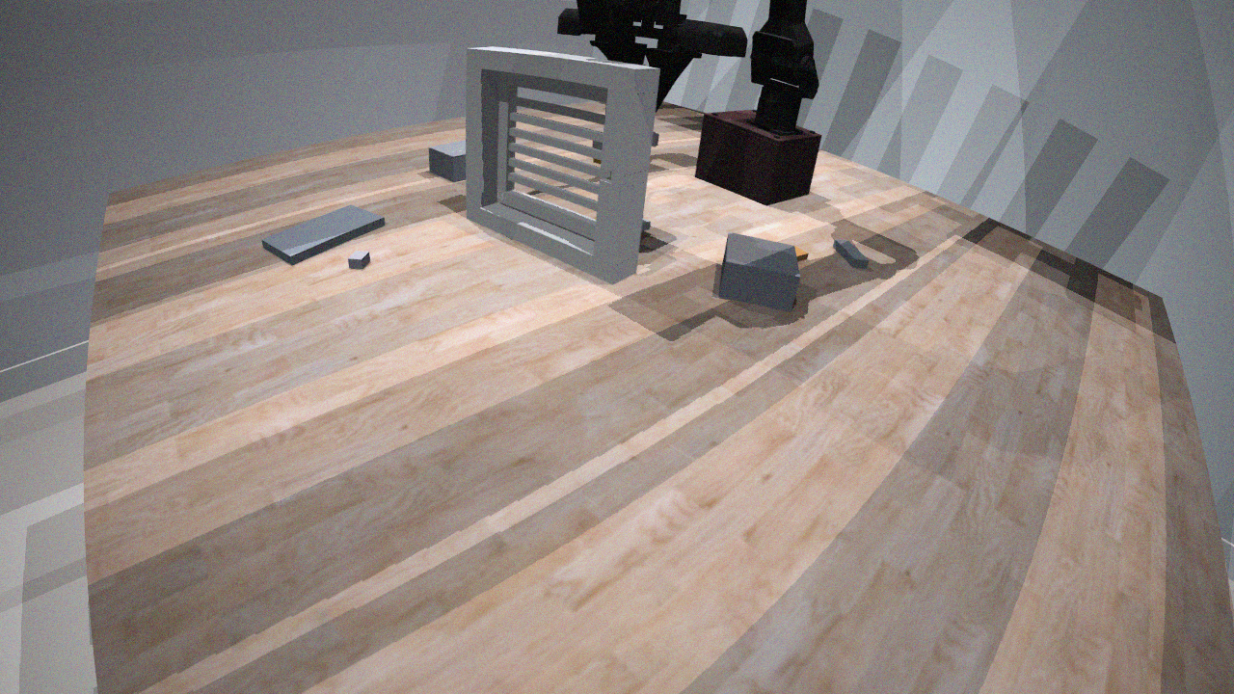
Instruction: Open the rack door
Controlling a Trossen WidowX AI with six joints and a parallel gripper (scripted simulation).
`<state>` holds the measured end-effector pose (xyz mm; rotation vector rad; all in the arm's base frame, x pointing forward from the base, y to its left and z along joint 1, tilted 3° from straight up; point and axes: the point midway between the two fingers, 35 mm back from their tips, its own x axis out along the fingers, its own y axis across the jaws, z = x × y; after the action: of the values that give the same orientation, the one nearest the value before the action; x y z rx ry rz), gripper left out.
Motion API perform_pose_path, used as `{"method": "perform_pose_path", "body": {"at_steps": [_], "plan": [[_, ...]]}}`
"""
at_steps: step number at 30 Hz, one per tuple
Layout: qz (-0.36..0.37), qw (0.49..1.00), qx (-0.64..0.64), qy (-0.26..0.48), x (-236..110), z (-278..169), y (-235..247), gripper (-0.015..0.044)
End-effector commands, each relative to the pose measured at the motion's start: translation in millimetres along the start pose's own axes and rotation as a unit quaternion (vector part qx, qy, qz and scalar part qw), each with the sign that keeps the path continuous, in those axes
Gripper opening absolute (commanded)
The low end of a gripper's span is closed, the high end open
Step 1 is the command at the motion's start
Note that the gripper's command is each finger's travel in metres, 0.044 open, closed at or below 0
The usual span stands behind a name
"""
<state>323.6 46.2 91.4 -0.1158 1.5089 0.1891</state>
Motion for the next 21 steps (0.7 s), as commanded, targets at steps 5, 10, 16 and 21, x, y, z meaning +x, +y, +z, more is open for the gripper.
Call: {"method": "perform_pose_path", "body": {"at_steps": [5,10,16,21], "plan": [[0.0,1.0,0.002,-0.001,0.5,0.4,-0.2,0.0046],[0.0,1.0,0.002,-0.001,0.5,0.4,-0.2,0.0013],[0.0,0.999,-0.035,-0.001,0.5,0.4,-0.2,0.0011],[0.0,0.988,-0.157,-0.001,0.5,0.4,-0.2,0.0011]]}}
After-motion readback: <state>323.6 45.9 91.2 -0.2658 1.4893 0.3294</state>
